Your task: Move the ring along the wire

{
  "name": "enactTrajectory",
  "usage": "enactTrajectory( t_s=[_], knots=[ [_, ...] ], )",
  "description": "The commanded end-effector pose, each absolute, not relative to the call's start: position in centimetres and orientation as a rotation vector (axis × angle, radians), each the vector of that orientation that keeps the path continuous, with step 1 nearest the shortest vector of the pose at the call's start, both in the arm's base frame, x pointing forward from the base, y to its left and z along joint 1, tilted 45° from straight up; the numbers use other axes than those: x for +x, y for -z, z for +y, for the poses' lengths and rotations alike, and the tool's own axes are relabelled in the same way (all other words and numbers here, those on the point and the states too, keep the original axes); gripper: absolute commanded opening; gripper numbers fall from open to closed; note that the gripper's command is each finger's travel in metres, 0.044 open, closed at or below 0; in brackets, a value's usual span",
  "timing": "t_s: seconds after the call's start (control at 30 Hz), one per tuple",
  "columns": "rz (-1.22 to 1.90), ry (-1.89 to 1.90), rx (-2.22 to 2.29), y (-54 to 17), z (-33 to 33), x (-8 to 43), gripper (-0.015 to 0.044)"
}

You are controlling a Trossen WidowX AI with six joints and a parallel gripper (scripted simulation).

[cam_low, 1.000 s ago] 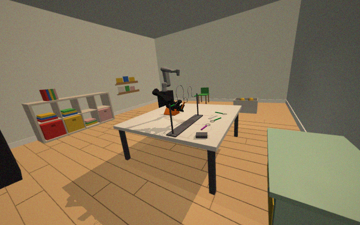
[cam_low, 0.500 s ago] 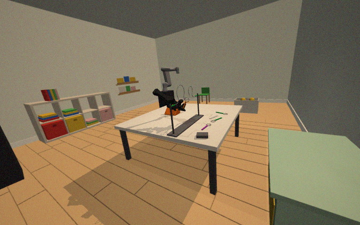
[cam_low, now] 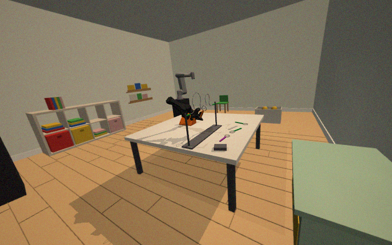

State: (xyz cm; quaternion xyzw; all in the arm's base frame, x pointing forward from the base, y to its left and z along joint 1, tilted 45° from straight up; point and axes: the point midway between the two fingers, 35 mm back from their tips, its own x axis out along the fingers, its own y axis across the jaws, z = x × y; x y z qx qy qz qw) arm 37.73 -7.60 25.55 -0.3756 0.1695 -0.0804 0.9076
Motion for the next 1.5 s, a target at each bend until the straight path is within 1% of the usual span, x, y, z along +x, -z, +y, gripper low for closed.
enactTrajectory(
  t_s=[0.0, 0.57, 1.03, 1.47],
  knots=[
    [0.36, 0.16, -0.741, -24.9, -7.1, 37.6, -0.015],
    [0.408, 0.087, -0.487, -22.3, -3.4, 37.1, -0.015],
    [0.461, -0.004, -0.167, -20.9, 1.4, 36.4, -0.015],
    [0.505, -0.091, 0.148, -21.2, 6.1, 35.7, -0.015]
  ],
)
